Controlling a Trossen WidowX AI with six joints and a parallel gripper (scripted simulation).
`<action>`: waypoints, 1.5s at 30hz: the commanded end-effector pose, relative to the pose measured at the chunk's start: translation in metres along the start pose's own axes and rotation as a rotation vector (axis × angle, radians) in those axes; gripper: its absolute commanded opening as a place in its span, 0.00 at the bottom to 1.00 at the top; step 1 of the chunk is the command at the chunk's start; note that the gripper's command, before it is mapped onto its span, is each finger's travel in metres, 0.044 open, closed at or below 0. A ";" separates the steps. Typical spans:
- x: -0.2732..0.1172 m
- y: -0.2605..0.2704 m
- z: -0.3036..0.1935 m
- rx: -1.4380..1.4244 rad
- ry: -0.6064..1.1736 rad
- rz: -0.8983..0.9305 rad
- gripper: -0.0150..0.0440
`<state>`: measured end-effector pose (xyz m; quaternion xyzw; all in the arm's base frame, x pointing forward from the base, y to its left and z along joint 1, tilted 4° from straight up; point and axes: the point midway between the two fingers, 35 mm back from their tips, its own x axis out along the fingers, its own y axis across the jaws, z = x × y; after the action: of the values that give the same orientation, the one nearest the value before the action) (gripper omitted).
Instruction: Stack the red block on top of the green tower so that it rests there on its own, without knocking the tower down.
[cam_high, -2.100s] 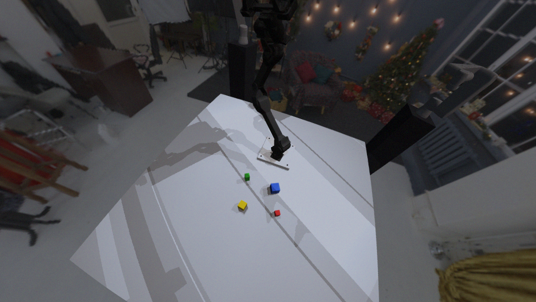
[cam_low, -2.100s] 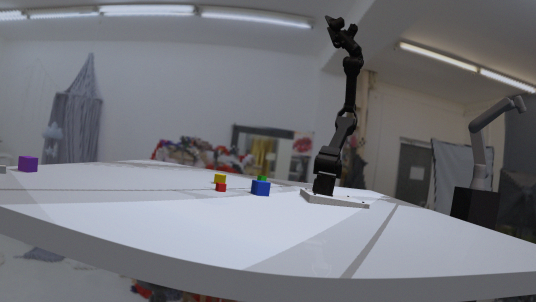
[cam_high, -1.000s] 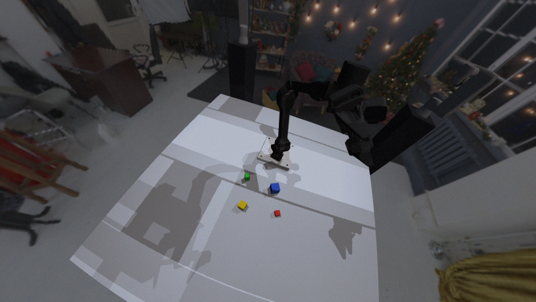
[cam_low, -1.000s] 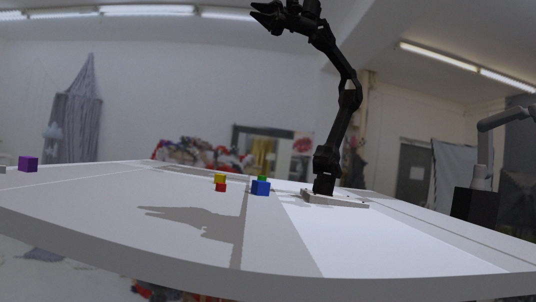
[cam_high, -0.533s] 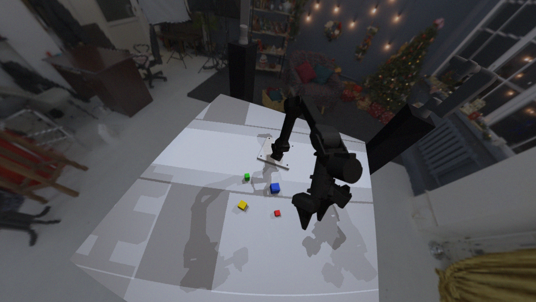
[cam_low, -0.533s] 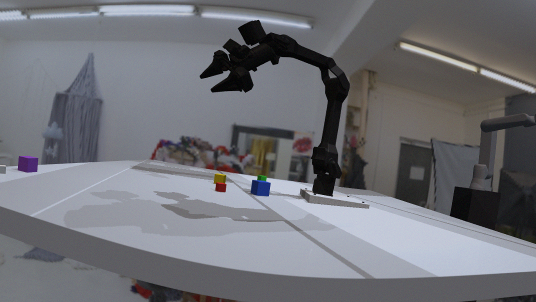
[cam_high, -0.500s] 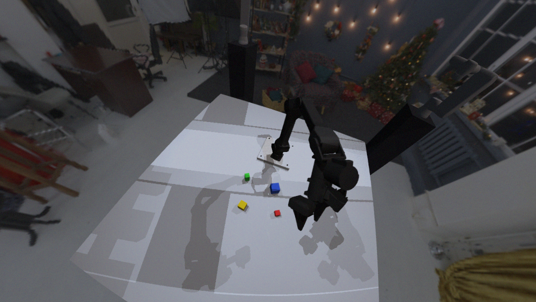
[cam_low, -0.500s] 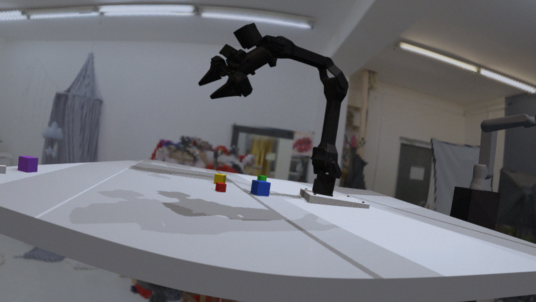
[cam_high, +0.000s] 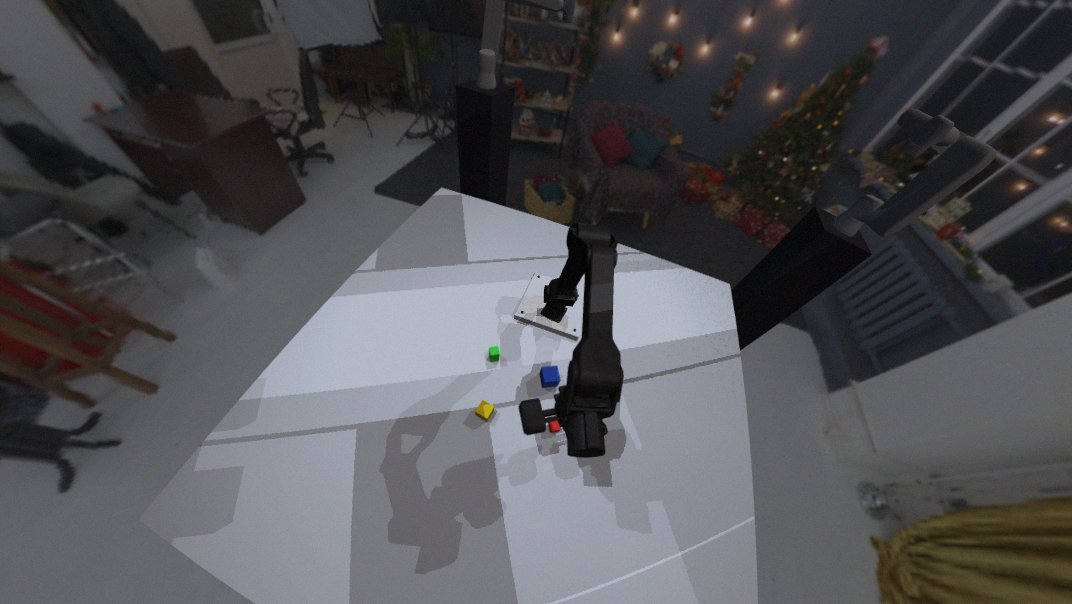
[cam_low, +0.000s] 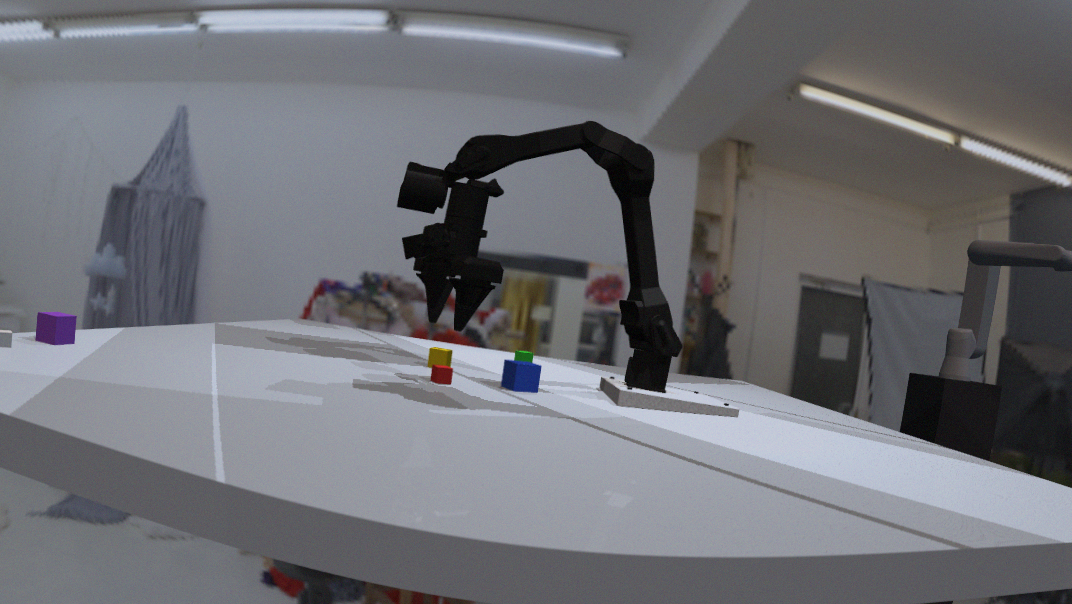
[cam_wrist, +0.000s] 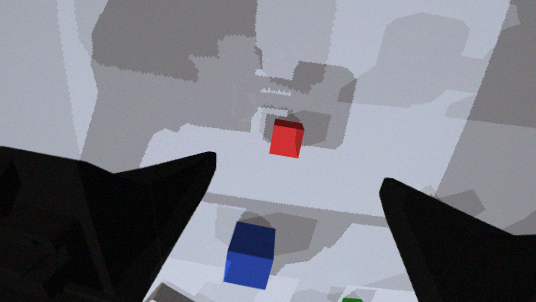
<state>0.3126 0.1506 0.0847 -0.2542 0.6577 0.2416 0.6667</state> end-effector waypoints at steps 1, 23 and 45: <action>0.005 0.002 -0.007 0.032 0.036 0.026 1.00; 0.044 0.006 -0.004 0.032 0.036 0.026 1.00; 0.075 0.007 -0.005 0.032 0.036 0.027 1.00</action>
<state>0.3073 0.1521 0.0147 -0.2421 0.6737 0.2367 0.6569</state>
